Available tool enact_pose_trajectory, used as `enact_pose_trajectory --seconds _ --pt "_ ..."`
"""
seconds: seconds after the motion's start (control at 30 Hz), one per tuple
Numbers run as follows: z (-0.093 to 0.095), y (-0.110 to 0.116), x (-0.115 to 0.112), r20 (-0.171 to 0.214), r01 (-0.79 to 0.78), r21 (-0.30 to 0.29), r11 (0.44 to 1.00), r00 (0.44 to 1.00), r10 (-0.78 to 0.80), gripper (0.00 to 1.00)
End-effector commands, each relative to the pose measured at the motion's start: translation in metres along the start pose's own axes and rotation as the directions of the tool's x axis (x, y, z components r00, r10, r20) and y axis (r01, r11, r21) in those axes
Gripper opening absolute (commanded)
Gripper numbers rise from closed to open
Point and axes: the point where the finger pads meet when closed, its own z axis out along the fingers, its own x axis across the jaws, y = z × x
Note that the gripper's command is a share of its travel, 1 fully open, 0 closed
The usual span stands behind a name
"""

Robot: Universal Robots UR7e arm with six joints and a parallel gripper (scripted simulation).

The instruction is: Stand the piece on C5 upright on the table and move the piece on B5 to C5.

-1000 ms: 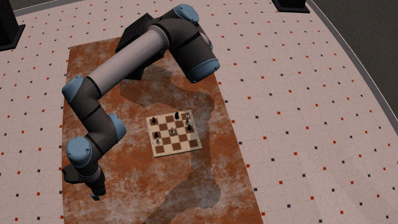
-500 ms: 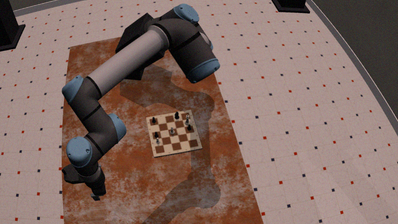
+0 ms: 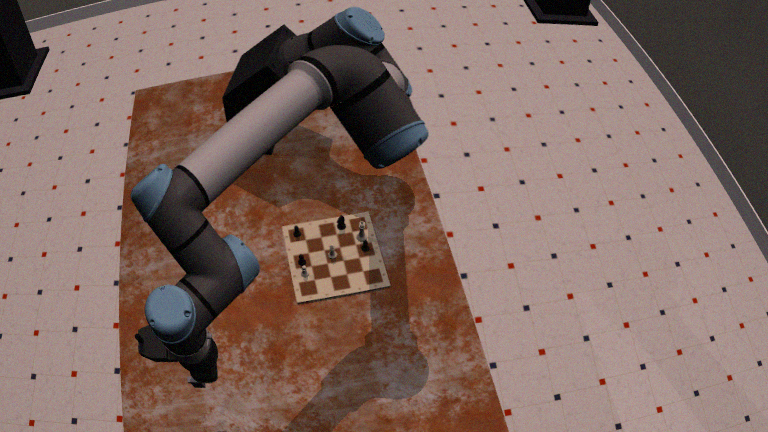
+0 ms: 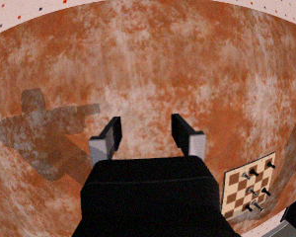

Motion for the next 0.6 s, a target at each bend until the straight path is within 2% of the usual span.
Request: enact_pose_trajectory --seconds 0.0,0.13,0.17,0.23,0.27,0.3,0.37,0.47,0.5,0.57 --pt "0.021 0.026 0.004 -0.087 -0.134 0.004 0.991 0.987 0.134 1.0" --pt "0.042 0.053 0.011 -0.17 -0.261 0.035 0.965 0.95 0.263 1.0" --pt "0.042 0.053 0.011 -0.17 -0.261 0.035 0.965 0.95 0.263 1.0" --pt "0.053 0.068 0.016 -0.212 -0.328 0.062 0.943 0.919 0.333 1.0" --pt "0.053 0.068 0.016 -0.212 -0.328 0.062 0.943 0.919 0.333 1.0" --pt "0.058 0.076 0.018 -0.233 -0.361 0.08 0.929 0.9 0.369 1.0" --pt "0.058 0.076 0.018 -0.233 -0.361 0.08 0.929 0.9 0.369 1.0" --pt "0.074 0.102 0.027 -0.289 -0.454 0.145 0.879 0.83 0.477 1.0" --pt "0.074 0.102 0.027 -0.289 -0.454 0.145 0.879 0.83 0.477 1.0" --pt "0.083 0.121 0.034 -0.319 -0.51 0.199 0.837 0.774 0.547 1.0"
